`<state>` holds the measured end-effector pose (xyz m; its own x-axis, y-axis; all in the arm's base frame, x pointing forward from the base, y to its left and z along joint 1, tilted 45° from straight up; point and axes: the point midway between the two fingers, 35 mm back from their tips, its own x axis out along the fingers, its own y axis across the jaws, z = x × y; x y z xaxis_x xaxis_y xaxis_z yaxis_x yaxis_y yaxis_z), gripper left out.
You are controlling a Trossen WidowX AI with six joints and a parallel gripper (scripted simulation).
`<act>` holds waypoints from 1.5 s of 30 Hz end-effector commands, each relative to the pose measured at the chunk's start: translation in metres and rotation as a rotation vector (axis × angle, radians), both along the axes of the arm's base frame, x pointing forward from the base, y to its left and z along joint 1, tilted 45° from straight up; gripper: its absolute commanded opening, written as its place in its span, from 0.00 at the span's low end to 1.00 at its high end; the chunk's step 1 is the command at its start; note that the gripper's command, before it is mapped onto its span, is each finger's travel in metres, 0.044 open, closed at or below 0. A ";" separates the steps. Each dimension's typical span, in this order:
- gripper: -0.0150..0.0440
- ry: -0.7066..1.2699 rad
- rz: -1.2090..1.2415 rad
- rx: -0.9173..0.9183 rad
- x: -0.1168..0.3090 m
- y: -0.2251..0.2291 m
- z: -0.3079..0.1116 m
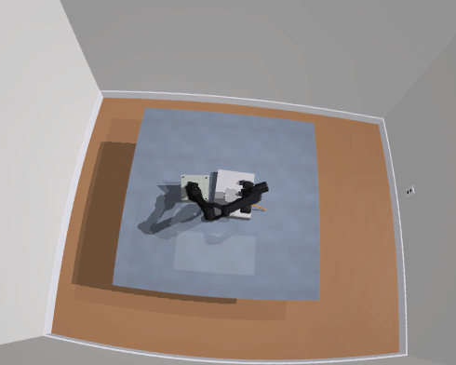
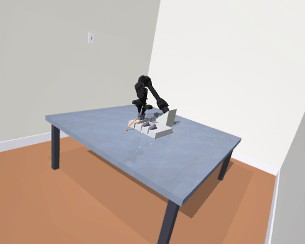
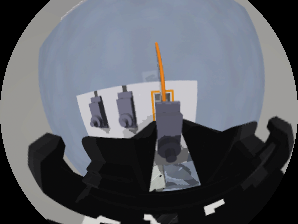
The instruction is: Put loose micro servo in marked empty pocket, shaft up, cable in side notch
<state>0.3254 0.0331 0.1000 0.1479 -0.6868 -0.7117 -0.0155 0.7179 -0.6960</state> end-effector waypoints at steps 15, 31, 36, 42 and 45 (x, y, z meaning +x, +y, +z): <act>0.25 0.000 0.007 -0.005 0.014 -0.010 -0.009; 0.25 0.000 0.007 -0.006 0.014 -0.013 -0.012; 0.25 0.000 0.007 -0.006 0.015 -0.016 -0.015; 0.25 0.000 0.007 -0.006 0.016 -0.020 -0.019; 0.25 0.000 0.007 -0.006 0.016 -0.022 -0.021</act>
<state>0.3419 0.0136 0.0815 0.1517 -0.6862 -0.7114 -0.0121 0.7184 -0.6955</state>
